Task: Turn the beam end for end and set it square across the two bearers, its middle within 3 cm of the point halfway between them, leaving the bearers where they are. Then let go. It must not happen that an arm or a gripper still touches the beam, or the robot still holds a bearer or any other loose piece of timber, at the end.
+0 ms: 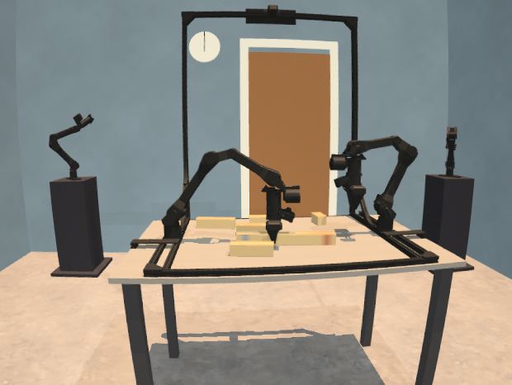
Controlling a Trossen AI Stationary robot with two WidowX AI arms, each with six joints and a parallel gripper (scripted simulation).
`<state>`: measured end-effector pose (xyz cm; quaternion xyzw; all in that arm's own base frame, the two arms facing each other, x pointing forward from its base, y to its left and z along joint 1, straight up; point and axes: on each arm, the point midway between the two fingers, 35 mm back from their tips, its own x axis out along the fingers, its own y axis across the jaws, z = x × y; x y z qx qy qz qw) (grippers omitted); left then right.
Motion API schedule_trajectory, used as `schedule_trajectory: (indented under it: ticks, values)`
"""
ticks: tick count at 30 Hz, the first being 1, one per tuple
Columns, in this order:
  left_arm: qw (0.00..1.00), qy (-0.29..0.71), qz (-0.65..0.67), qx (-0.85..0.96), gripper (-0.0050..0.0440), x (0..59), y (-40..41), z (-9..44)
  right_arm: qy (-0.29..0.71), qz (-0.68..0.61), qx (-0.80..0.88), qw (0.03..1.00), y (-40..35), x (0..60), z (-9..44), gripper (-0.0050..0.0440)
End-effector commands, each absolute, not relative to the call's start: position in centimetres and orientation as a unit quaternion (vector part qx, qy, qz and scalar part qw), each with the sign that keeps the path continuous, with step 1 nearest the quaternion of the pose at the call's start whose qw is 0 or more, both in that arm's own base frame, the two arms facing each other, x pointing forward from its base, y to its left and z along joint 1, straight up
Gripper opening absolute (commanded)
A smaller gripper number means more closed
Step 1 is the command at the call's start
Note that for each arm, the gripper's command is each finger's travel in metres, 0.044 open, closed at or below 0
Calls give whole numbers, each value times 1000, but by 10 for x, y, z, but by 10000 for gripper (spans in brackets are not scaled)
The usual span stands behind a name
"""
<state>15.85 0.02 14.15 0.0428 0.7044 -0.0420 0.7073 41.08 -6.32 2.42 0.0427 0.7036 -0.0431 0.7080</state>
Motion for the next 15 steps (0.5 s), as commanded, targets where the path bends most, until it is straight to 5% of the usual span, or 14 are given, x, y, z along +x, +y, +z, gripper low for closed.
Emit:
schedule_trajectory:
  ticks: [1, 15]
  values:
    - [706, 706, -42, 42, 440, 157, 0, 141, 706, -44, 44, 706, -63, 409, 22, 259]
    - [706, 706, -42, 42, 440, 157, 0, 141, 706, -44, 44, 706, -63, 409, 23, 137]
